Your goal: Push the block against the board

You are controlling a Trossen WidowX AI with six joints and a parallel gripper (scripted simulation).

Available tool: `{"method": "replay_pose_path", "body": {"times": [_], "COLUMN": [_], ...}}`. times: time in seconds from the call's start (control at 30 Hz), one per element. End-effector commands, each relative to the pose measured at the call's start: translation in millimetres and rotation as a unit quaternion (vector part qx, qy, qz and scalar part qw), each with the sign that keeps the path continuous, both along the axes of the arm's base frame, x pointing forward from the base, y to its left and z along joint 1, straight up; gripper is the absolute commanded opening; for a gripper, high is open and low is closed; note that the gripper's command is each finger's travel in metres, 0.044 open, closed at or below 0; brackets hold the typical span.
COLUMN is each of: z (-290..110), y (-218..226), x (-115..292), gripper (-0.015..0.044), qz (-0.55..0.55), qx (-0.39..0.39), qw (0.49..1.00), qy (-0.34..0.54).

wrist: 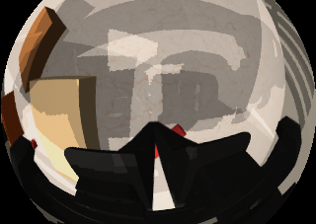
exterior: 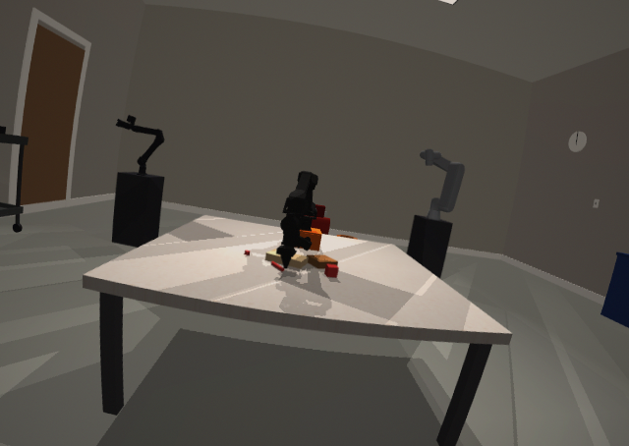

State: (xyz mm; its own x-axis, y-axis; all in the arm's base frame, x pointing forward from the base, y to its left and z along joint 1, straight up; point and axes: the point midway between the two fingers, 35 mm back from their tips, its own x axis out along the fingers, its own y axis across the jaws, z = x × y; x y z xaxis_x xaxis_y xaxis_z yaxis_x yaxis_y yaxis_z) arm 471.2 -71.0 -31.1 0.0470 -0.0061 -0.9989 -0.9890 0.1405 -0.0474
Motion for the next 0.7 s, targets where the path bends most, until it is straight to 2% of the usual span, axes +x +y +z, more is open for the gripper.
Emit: {"method": "replay_pose_path", "body": {"times": [0.0,0.67], "z": [0,0], "y": [9,42], "x": [1,6], "gripper": [0.0000,0.0000], "qz": [0.001,0.001], "qx": [0.003,0.005], "qw": [1.000,1.000], "qy": [0.001,0.000]}}
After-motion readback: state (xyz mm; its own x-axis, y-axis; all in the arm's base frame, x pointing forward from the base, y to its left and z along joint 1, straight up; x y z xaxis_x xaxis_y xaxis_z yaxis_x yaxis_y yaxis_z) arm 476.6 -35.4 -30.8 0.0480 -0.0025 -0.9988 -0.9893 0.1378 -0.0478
